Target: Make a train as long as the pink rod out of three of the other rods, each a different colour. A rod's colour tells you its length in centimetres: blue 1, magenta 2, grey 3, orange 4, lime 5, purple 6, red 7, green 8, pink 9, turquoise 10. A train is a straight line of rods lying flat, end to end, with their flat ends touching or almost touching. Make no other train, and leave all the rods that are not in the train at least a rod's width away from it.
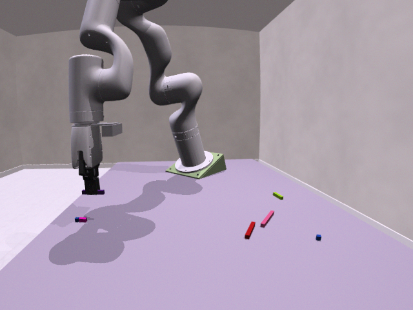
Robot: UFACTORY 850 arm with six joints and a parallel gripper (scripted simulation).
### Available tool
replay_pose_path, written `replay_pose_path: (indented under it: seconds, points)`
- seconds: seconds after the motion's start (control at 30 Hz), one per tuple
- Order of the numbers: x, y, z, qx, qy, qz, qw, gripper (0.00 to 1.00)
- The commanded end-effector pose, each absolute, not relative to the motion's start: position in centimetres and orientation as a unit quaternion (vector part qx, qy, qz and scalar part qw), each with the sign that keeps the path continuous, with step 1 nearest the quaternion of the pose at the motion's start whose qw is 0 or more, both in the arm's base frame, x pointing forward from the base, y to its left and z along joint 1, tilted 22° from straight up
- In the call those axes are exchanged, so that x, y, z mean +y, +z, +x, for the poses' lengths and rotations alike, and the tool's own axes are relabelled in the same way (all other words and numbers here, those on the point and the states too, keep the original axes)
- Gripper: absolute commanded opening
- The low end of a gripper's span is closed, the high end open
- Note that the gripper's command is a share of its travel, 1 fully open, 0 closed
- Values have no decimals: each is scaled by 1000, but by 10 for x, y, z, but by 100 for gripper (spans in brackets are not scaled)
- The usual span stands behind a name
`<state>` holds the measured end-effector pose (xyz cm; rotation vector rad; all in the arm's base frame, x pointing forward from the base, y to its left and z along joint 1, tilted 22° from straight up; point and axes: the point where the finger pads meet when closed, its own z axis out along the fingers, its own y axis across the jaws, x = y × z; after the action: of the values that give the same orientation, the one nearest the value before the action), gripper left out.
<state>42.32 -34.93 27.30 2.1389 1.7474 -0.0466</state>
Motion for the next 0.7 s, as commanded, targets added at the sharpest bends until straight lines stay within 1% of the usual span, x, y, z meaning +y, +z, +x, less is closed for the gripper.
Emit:
replay_pose_path:
  seconds: [0.0, 0.37, 0.67]
  points:
    - [-354, 261, 427, 621, -17, 760, 190, 4]
    - [-367, 224, 435, 621, -17, 760, 190, 4]
    - [-370, 213, 438, 621, -17, 760, 190, 4]
